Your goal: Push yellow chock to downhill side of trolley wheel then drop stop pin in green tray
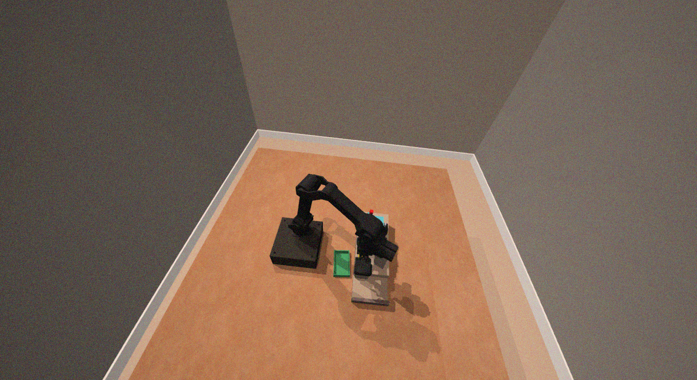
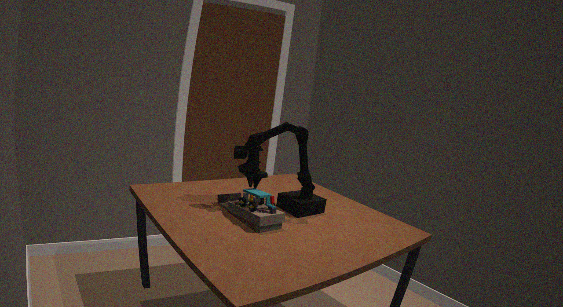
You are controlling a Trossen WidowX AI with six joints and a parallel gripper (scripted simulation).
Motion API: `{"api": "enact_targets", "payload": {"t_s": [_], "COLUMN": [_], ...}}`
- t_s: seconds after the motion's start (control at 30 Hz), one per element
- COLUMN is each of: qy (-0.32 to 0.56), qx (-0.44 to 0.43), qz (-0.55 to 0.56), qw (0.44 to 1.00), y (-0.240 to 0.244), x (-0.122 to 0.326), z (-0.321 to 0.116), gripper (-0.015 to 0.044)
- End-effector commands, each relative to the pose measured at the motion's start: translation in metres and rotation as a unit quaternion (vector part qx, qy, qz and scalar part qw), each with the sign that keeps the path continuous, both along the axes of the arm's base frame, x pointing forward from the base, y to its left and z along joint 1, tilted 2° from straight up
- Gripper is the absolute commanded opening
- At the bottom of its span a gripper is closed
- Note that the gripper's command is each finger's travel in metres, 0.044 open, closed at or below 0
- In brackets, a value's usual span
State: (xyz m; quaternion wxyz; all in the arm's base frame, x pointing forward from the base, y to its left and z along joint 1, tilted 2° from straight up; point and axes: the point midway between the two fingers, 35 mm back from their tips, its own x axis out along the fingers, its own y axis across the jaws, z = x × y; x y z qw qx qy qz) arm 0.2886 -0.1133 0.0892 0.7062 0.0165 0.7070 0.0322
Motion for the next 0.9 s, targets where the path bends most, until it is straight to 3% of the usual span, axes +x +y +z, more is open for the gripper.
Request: {"api": "enact_targets", "payload": {"t_s": [0.0, 0.1, 0.23, 0.37, 0.87], "qy": [-0.004, -0.004, -0.001, -0.047, -0.018], "qx": [0.0, 0.0, 0.0, -0.023, 0.036], "qz": [0.001, 0.001, 0.0, -0.037, -0.301], "qw": [1.0, 1.0, 1.0, 0.998, 0.953], "y": [-0.001, -0.001, -0.001, -0.003, 0.071], "x": [0.002, 0.002, 0.001, 0.019, 0.037], "z": [0.014, 0.021, 0.013, 0.027, 0.037], "gripper": [0.019, 0.019, 0.0295, 0.019, 0.019]}}
